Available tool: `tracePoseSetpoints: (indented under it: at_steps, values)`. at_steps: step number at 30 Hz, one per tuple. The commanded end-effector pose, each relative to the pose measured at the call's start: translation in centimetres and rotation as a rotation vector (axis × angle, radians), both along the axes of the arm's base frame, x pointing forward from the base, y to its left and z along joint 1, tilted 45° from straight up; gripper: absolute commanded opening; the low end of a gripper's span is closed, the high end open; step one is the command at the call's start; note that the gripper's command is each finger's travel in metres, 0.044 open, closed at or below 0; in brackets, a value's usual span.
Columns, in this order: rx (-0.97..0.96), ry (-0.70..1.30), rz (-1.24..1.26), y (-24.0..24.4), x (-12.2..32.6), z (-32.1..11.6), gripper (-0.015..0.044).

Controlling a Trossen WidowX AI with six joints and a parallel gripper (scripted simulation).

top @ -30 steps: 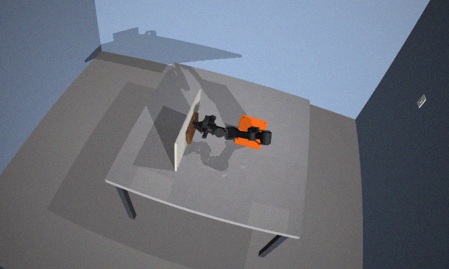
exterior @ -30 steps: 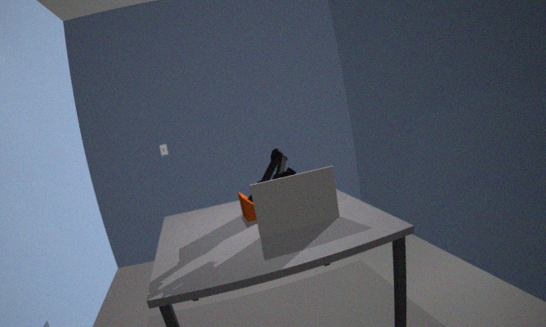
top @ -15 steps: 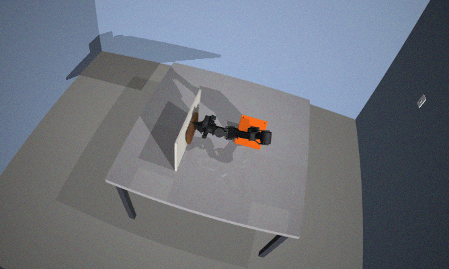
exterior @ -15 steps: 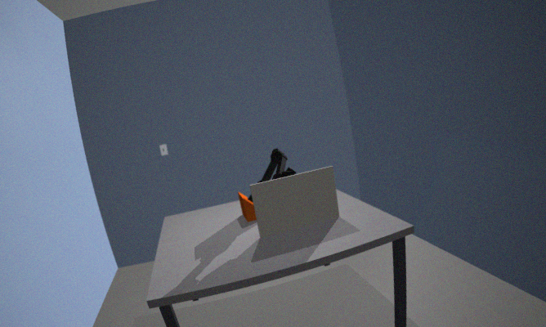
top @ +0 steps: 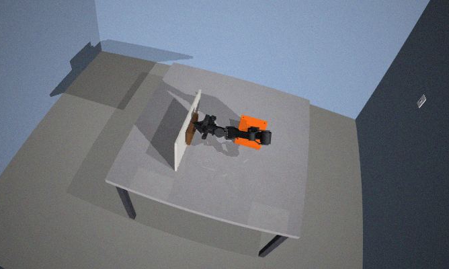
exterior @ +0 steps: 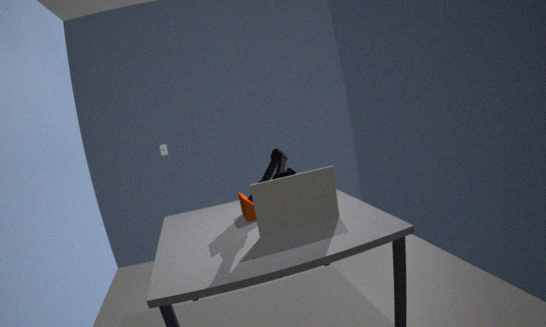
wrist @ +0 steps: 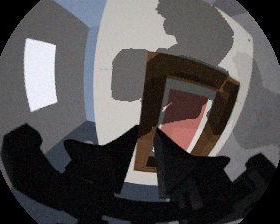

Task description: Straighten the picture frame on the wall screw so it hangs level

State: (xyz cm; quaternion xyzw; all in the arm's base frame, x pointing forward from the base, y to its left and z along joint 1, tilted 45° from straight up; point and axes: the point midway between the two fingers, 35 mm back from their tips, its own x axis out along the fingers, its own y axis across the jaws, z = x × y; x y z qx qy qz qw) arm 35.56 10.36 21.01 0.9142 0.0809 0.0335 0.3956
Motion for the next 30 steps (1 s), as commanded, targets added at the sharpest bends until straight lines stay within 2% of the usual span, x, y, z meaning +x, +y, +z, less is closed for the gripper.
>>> tracePoseSetpoints:
  at_steps: [1, 6, 16, 21, 30]
  values:
    - [0.025, 0.003, 0.0, 0.0, 0.0, 0.0, 0.0]
    - [0.051, 0.007, 0.0, 0.0, 0.0, 0.0, 0.0]
    - [0.029, 0.005, 0.0, 0.0, 0.0, 0.0, 0.026]
    - [0.022, 0.004, 0.0, 0.0, -0.6, 0.1, 0.026]
    - [-0.068, -0.015, -0.005, -0.9, -7.6, 0.5, 0.026]
